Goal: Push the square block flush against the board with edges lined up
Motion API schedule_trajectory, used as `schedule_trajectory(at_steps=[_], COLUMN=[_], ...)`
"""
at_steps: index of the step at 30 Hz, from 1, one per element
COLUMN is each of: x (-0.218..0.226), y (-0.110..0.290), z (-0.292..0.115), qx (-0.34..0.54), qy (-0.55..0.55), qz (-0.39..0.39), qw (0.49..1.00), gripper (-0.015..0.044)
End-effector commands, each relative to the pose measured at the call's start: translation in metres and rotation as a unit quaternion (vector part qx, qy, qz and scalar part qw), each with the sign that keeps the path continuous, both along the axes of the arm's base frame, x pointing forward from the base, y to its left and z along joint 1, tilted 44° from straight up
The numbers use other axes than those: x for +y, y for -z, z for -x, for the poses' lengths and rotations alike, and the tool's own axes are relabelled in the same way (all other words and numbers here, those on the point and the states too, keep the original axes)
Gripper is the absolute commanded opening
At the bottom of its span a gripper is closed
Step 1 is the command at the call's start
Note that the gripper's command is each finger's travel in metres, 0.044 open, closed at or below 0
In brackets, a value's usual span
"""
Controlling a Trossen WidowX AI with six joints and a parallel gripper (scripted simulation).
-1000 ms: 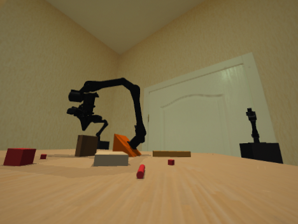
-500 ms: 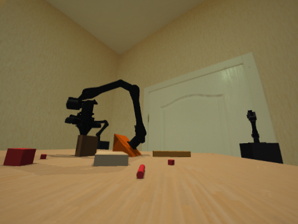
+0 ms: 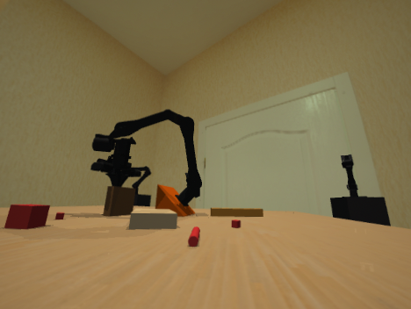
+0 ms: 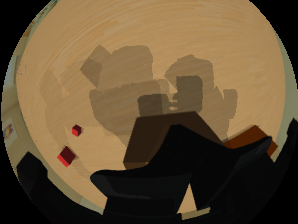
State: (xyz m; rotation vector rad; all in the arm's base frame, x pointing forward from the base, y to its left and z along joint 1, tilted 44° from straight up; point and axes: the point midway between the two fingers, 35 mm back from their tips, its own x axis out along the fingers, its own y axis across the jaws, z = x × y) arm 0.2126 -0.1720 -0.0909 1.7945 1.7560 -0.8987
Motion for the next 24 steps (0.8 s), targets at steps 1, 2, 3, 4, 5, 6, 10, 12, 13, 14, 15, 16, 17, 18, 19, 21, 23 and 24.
schedule_trajectory(at_steps=[1,2,3,4,5,6,10,12,13,14,15,16,17,18,19,21,23,24], x=[0.002,0.002,0.003,0.003,0.004,0.004,0.006,0.007,0.008,0.008,0.009,0.009,0.01,0.01,0.011,0.012,0.013,0.013], y=[-0.005,-0.005,-0.006,-0.006,-0.007,-0.007,-0.009,-0.01,-0.011,-0.011,-0.012,-0.012,-0.013,-0.013,-0.014,-0.015,-0.015,-0.016], z=[-0.002,-0.002,-0.002,-0.002,-0.002,-0.002,-0.003,-0.003,-0.003,-0.003,-0.003,-0.003,-0.004,-0.004,-0.004,-0.004,-0.004,-0.004], qx=[-0.002,-0.002,-0.002,-0.002,-0.002,-0.002,-0.002,-0.002,-0.002,-0.002,-0.002,-0.002,-0.002,-0.002,-0.002,-0.002,-0.002,-0.002], qy=[0.004,0.004,0.004,0.004,0.004,0.004,0.004,0.004,0.004,0.004,0.004,0.004,0.004,0.004,0.004,0.004,0.004,0.004], qz=[0.002,0.002,0.002,0.002,0.002,0.002,0.002,0.002,0.002,0.002,0.002,0.002,0.002,0.002,0.002,0.002,0.002,0.002], qw=[1.0,1.0,1.0,1.0,1.0,1.0,1.0,1.0,1.0,1.0,1.0,1.0,1.0,1.0,1.0,1.0,1.0,1.0], gripper=[0.0,0.0,0.0,0.0,0.0,0.0,0.0,0.0,0.0,0.0,0.0,0.0,0.0,0.0,0.0,0.0,0.0,0.0])
